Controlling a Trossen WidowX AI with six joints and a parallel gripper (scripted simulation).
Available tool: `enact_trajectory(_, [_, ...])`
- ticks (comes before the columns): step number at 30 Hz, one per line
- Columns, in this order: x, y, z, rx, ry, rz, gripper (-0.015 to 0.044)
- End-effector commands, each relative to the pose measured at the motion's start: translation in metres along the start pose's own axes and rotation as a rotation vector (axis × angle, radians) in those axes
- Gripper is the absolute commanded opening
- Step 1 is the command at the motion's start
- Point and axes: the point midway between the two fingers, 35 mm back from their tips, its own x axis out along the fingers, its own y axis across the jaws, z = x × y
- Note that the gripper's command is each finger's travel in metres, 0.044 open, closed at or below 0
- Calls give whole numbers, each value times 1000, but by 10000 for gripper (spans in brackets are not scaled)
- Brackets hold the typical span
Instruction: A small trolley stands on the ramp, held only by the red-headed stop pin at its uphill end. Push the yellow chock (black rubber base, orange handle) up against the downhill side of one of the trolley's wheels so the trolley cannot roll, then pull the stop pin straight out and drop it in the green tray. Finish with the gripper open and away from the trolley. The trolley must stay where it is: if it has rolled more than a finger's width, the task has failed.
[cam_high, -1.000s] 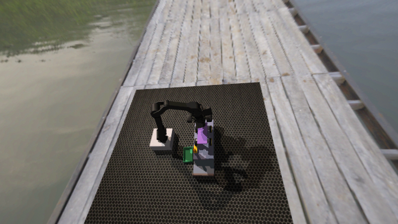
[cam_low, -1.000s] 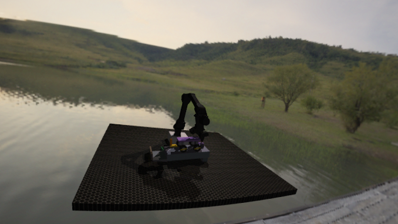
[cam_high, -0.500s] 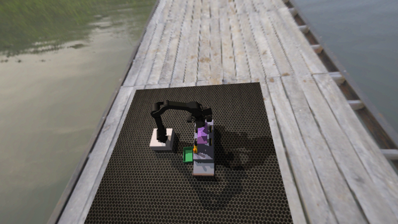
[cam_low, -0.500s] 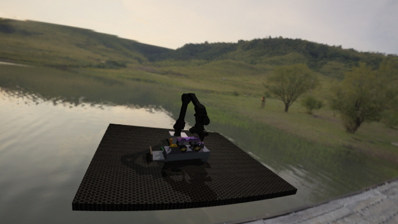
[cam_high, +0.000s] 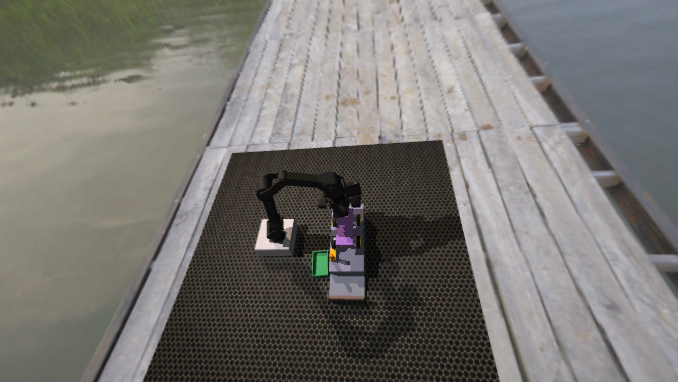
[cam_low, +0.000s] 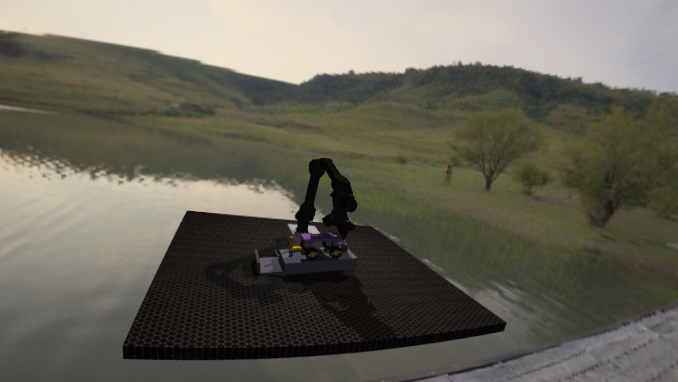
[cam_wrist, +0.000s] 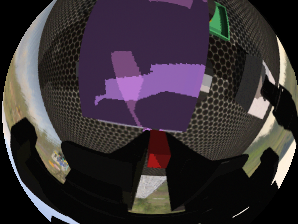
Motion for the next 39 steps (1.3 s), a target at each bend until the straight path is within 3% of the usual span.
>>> enact_trajectory(1, [-5,0,-1,-4,3,7,0])
enact_trajectory(39, [-23,0,-3,-4,3,7,0])
